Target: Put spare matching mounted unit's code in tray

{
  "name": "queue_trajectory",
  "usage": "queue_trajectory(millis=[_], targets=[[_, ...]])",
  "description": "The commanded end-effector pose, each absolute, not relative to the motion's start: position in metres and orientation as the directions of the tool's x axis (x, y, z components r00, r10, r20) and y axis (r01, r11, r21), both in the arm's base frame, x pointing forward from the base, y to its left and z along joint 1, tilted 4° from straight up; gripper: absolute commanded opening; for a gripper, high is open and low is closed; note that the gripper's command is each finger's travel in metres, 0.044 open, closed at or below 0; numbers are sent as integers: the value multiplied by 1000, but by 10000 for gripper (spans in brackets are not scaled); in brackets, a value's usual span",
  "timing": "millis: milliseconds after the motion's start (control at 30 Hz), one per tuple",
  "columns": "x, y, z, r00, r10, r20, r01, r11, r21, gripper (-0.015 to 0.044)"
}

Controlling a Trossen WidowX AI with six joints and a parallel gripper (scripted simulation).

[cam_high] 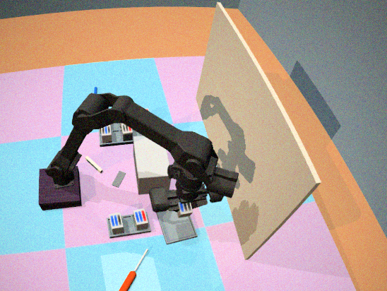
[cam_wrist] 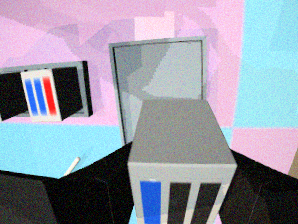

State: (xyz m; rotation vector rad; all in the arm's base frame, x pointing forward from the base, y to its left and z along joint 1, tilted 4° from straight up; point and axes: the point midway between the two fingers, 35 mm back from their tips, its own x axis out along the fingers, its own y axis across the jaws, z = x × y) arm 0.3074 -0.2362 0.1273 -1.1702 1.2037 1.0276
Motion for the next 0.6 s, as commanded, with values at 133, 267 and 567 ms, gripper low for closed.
queue_trajectory(millis=[133, 267, 567], targets=[[308, -236, 118, 99, -16, -995, -986, 136, -100, 0], [308, -235, 115, 99, -16, -995, -986, 136, -100, 0], [308, -235, 109, 99, -16, -995, -986, 136, -100, 0]])
